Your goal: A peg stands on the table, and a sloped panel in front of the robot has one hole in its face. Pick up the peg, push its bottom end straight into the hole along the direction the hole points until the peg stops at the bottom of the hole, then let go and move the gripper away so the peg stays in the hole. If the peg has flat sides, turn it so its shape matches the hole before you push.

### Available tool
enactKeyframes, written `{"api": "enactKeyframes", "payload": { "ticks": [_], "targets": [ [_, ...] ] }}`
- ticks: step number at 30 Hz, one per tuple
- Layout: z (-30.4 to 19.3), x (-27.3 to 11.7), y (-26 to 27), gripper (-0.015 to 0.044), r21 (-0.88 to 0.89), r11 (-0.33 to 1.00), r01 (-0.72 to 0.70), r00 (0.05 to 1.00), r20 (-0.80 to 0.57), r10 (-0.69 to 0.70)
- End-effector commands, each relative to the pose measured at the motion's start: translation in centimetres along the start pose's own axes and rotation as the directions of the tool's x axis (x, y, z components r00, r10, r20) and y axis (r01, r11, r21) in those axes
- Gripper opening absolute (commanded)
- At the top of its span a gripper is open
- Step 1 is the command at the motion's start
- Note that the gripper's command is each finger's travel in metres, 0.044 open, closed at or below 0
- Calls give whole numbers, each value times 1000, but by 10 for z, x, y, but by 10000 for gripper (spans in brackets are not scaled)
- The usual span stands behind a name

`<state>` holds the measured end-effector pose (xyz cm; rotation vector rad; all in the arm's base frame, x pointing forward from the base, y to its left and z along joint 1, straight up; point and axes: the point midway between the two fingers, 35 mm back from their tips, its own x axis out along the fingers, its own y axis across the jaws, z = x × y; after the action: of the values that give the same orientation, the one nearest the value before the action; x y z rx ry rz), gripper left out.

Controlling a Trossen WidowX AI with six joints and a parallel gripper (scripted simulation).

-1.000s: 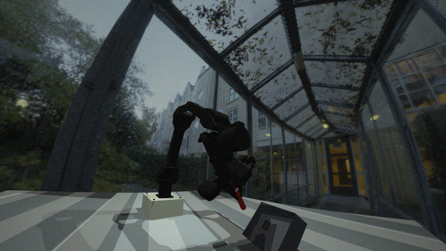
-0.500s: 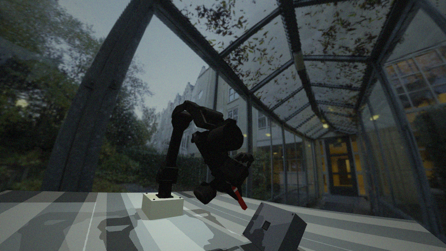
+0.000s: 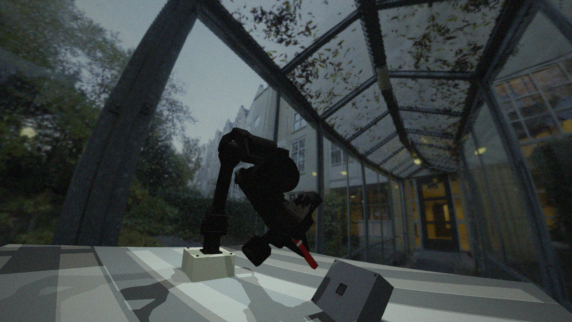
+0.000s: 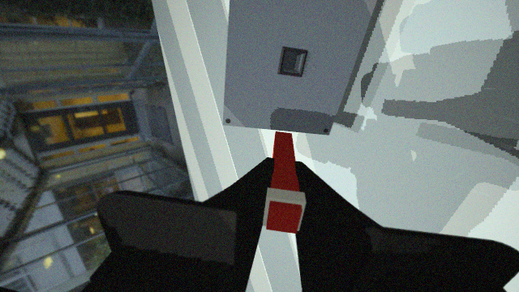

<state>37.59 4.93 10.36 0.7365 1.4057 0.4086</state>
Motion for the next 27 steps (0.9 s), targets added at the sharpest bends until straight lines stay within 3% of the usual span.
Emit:
{"api": "enactKeyframes", "payload": {
  "ticks": [1,27],
  "targets": [
    [4,0,-5,0,10,1000,-22,1000,2,22],
    [26,-26,-24,0,36,989,-142,987,88,138]
  ]
}}
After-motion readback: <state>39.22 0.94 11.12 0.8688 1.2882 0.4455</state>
